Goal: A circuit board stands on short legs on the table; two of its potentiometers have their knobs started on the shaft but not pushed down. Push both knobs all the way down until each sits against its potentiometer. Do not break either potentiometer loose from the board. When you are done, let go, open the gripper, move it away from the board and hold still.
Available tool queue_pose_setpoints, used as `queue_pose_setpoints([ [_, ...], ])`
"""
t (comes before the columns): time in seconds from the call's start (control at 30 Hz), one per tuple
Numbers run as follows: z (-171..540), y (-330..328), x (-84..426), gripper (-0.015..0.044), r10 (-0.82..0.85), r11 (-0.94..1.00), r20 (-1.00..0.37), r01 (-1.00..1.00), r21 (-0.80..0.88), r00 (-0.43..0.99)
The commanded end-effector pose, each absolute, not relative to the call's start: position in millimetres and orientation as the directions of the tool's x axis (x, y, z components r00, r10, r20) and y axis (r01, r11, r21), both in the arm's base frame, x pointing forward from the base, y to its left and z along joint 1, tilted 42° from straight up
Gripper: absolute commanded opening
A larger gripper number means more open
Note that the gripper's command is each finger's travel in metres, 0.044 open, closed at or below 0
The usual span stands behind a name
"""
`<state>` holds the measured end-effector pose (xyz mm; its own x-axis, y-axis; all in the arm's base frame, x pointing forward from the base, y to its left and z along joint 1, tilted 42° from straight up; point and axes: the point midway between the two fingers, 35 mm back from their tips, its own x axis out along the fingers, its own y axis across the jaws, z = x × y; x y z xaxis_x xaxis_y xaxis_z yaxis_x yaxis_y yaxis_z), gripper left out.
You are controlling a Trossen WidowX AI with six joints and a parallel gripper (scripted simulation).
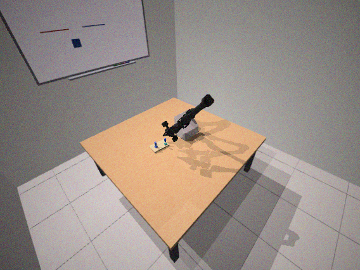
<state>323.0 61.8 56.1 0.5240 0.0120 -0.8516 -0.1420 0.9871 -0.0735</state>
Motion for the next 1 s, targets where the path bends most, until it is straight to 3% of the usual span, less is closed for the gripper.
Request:
queue_pose_setpoints([
  [0.0,44.2,57.6,322.0,0.0,0.061,0.99,-0.896,-0.14,-0.002,0.44],
  [0.47,16.5,46.0,310.1,0.0,0.287,0.958,-0.943,-0.026,0.287,0.165],
  [0.97,11.8,37.4,302.6,0.0,0.599,0.78,-0.801,0.229,0.582,-0.003],
])
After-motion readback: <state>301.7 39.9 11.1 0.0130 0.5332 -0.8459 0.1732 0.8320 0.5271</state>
